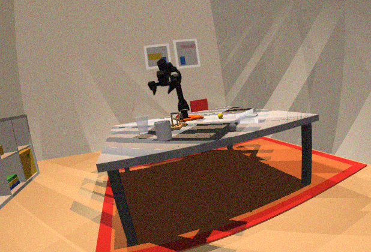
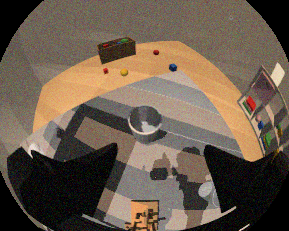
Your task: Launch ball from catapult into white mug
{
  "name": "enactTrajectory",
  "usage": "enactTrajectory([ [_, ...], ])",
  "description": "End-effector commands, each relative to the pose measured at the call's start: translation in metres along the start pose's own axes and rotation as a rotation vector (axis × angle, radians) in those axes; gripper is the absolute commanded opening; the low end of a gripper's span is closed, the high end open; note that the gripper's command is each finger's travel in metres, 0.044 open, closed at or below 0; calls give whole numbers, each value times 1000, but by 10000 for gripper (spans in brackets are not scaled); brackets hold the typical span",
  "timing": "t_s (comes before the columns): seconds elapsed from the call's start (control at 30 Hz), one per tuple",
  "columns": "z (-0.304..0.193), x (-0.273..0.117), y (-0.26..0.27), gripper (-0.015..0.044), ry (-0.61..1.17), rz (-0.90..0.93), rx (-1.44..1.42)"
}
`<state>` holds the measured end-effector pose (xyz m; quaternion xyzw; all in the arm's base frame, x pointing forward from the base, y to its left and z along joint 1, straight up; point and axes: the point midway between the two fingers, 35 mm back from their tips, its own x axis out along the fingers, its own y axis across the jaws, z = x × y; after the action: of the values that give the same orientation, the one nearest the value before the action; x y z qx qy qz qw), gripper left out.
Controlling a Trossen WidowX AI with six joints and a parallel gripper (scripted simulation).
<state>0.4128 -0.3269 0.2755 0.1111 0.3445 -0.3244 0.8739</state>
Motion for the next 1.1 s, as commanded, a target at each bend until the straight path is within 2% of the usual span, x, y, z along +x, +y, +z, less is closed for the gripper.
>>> enactTrajectory([
  [0.0,2,-1,-1,414,-8,-3,6],
  [0.53,2,-1,-1,0,-8,-3,6],
  [0.8,2,-1,0,0,-5,-4,3],
  [1.07,-36,2,23,0,128,-19,-153],
])
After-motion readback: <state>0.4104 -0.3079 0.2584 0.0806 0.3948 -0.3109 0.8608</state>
